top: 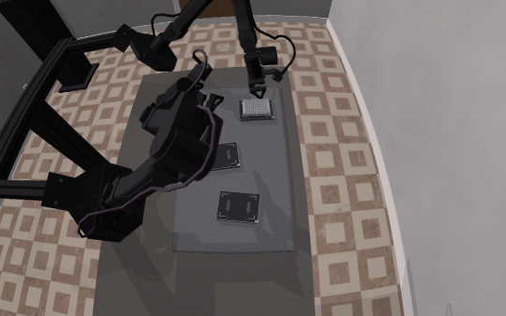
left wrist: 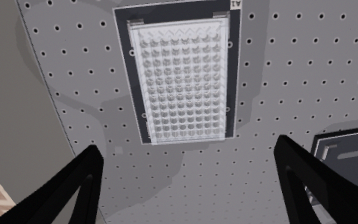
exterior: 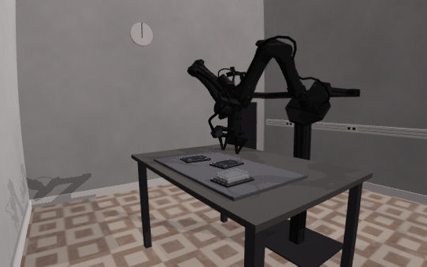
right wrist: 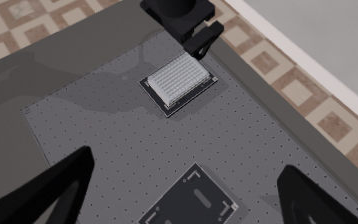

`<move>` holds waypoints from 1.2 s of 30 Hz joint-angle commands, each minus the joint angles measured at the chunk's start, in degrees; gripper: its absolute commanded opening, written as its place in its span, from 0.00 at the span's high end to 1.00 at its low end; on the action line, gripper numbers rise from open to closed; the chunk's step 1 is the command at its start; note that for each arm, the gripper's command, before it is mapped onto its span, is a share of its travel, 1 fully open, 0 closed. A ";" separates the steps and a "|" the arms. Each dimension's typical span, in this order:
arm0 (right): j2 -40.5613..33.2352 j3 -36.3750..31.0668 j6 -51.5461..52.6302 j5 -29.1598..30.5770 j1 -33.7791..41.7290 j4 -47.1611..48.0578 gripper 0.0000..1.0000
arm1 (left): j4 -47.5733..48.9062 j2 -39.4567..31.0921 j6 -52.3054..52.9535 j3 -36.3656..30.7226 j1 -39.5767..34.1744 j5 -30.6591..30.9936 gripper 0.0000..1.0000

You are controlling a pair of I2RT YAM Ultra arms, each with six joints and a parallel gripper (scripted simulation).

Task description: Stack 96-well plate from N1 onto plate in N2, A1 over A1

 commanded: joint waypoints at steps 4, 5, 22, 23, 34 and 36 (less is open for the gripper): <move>-0.11 -0.19 -0.04 -0.51 0.89 1.23 0.00 | 24.65 -6.42 9.49 -14.82 -1.23 1.03 0.00; -0.11 -0.19 -0.04 -0.51 0.89 1.23 0.00 | 27.82 -6.80 10.61 -16.81 -1.15 1.49 0.00; -0.11 -0.19 -0.04 -0.51 0.89 1.23 0.00 | 68.28 0.92 21.82 -34.89 2.37 10.87 0.00; -0.11 -0.19 -0.04 -0.51 0.89 1.23 0.00 | 69.72 1.75 22.07 -35.28 2.55 11.21 0.00; -0.11 -0.19 -0.04 -0.51 0.89 1.23 0.00 | 73.27 5.29 22.12 -36.40 3.18 11.59 0.00; -0.11 -0.19 -0.04 -0.51 0.89 1.23 0.00 | 73.35 5.33 22.12 -36.41 3.19 11.60 0.00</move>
